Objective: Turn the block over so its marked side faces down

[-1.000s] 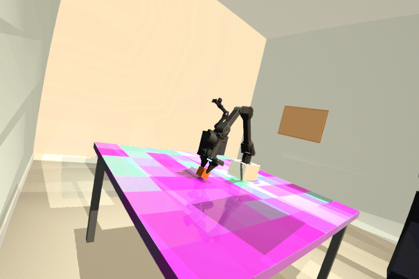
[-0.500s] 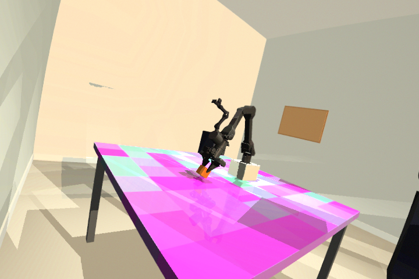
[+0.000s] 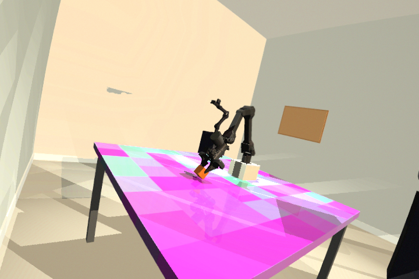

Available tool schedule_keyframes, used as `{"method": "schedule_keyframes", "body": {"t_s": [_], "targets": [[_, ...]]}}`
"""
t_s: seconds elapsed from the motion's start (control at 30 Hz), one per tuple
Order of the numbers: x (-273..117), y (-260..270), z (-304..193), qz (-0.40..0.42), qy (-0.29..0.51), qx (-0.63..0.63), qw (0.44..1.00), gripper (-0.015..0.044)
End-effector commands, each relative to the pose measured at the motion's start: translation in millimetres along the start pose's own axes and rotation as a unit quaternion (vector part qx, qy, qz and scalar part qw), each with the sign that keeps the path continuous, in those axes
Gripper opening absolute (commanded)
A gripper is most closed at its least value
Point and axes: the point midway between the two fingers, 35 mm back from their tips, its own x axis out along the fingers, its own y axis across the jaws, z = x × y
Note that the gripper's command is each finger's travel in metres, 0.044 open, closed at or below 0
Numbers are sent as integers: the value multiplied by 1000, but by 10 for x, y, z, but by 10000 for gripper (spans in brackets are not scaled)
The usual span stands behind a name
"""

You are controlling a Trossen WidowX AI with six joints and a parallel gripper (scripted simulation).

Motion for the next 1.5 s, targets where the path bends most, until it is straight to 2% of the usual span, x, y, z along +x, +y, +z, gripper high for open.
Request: {"method": "schedule_keyframes", "body": {"t_s": [0.0,0.4,0.83,1.47], "targets": [[84,-2,-55,-2,-26,-3,1000,0],[187,-1,-132,-2,-112,-3,994,0],[93,-22,-219,-3,-202,-2,979,0],[54,-23,-208,-3,-220,-1,975,0]]}}
